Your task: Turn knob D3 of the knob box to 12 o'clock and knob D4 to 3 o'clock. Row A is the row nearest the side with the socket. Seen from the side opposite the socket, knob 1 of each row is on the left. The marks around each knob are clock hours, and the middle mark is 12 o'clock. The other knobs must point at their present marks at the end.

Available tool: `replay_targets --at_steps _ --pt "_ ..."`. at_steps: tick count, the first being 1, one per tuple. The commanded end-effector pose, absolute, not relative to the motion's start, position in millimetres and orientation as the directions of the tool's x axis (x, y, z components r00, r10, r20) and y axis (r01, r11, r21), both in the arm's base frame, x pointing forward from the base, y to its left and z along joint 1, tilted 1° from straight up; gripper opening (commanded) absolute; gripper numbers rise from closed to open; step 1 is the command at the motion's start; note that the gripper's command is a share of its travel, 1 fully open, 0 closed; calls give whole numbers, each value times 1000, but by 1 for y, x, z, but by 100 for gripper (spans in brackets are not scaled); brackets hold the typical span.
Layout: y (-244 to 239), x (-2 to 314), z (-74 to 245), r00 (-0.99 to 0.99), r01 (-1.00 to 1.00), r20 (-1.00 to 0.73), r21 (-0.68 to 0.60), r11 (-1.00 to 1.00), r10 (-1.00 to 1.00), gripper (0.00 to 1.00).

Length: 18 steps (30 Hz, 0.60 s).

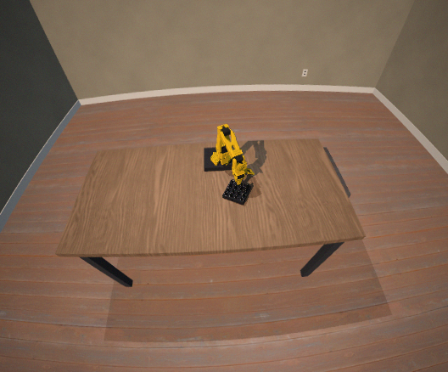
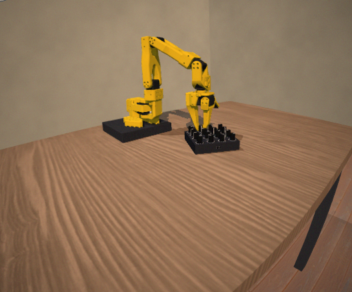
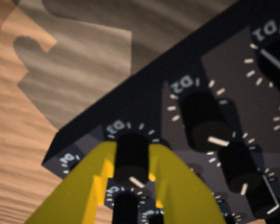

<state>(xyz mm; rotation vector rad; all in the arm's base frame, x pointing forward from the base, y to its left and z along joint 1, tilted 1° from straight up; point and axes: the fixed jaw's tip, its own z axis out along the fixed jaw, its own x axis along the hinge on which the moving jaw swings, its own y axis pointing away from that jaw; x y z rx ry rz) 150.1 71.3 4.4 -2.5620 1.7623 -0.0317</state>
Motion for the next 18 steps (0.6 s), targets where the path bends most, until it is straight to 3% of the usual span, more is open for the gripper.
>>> replay_targets --at_steps 1,18 --pt "72 146 2 382 -924 -1 -13 -382 -924 1" --pt "72 145 2 382 -924 -1 -13 -382 -924 6"
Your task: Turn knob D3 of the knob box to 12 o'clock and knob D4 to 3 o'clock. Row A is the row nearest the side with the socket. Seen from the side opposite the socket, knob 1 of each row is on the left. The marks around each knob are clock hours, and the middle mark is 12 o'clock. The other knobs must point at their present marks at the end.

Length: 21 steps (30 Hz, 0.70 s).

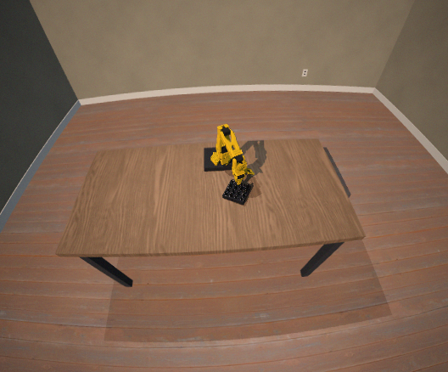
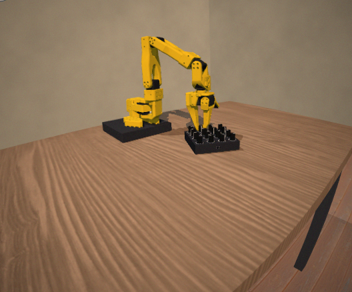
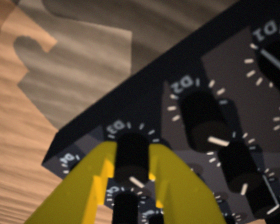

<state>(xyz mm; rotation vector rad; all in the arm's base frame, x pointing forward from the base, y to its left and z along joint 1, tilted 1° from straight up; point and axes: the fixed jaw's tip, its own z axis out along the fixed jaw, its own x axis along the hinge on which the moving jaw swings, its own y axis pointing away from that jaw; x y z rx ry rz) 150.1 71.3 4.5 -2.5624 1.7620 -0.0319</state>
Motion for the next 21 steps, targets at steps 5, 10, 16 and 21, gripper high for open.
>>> replay_targets --at_steps 5,10,16,21 --pt "71 144 2 382 -924 -1 -13 -382 -924 8" --pt "71 144 2 382 -924 -1 -13 -382 -924 8" --pt "71 144 2 382 -924 -1 -13 -382 -924 8" --pt "71 144 3 382 -924 -1 -13 -382 -924 8"
